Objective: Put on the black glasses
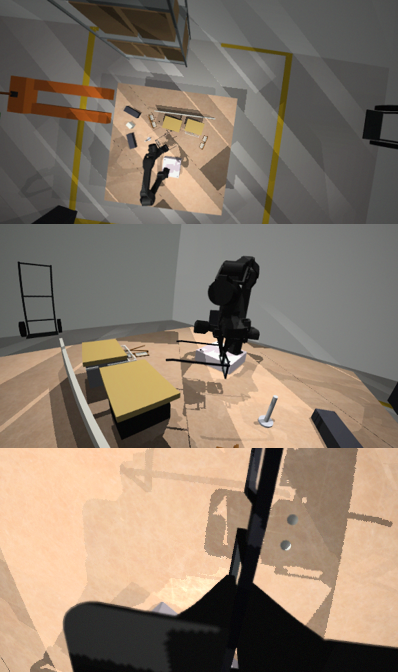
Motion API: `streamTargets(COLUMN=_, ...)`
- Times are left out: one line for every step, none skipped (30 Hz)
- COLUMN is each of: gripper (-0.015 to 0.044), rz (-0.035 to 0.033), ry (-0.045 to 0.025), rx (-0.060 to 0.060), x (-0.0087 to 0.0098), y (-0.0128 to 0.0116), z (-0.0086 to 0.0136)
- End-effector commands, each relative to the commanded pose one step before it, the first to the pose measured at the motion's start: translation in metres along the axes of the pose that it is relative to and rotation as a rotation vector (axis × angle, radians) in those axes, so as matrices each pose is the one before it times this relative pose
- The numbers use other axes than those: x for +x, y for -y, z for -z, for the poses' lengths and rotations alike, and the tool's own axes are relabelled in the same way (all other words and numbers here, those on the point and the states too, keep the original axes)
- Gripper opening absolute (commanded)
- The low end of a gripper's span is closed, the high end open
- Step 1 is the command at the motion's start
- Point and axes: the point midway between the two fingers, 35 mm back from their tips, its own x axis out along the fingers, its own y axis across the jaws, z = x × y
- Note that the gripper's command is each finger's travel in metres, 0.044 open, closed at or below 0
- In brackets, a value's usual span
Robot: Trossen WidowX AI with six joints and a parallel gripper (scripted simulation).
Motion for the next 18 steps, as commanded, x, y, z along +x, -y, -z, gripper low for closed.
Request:
streamTargets(gripper=0.0000, rz=-0.00202, ry=0.00047, rx=0.0934, x=-0.00010, y=0.01311, z=0.01044)
streamTargets(gripper=0.0000, rz=0.00031, ry=0.00004, rx=0.0223, x=-0.00003, y=0.00363, z=0.00199)
streamTargets(gripper=0.0000, rz=0.00031, ry=0.00006, rx=0.0223, x=-0.00004, y=0.00364, z=0.00196)
streamTargets(gripper=0.0000, rz=0.00031, ry=0.00008, rx=0.0223, x=-0.00004, y=0.00364, z=0.00194)
streamTargets(gripper=0.0000, rz=0.00031, ry=0.00010, rx=0.0223, x=-0.00005, y=0.00365, z=0.00191)
streamTargets(gripper=0.0000, rz=0.00031, ry=0.00012, rx=0.0223, x=-0.00005, y=0.00365, z=0.00189)
streamTargets(gripper=0.0000, rz=0.00031, ry=0.00015, rx=0.0223, x=-0.00005, y=0.00366, z=0.00187)
streamTargets(gripper=0.0000, rz=0.00031, ry=0.00017, rx=0.0223, x=-0.00006, y=0.00366, z=0.00184)
streamTargets(gripper=0.0000, rz=0.00031, ry=0.00019, rx=0.0223, x=-0.00006, y=0.00367, z=0.00182)
streamTargets(gripper=0.0000, rz=0.00031, ry=0.00021, rx=0.0223, x=-0.00006, y=0.00367, z=0.00180)
streamTargets(gripper=0.0000, rz=0.00031, ry=0.00023, rx=0.0224, x=-0.00007, y=0.00368, z=0.00177)
streamTargets(gripper=0.0000, rz=0.00031, ry=0.00025, rx=0.0223, x=-0.00007, y=0.00368, z=0.00175)
streamTargets(gripper=0.0000, rz=0.00025, ry=0.00022, rx=0.0184, x=-0.00006, y=0.00303, z=0.00141)
streamTargets(gripper=0.0000, rz=0.00015, ry=0.00014, rx=0.0111, x=-0.00004, y=0.00184, z=0.00084)
streamTargets(gripper=0.0000, rz=0.00005, ry=0.00005, rx=0.0037, x=-0.00001, y=0.00061, z=0.00028)
streamTargets(gripper=0.0000, rz=0.00000, ry=0.00000, rx=0.0000, x=0.00016, y=0.00001, z=-0.00003)
streamTargets(gripper=0.0000, rz=0.00000, ry=0.00000, rx=0.0000, x=0.00031, y=0.00002, z=-0.00006)
streamTargets(gripper=0.0000, rz=0.00000, ry=0.00001, rx=0.0000, x=0.00047, y=0.00004, z=-0.00009)
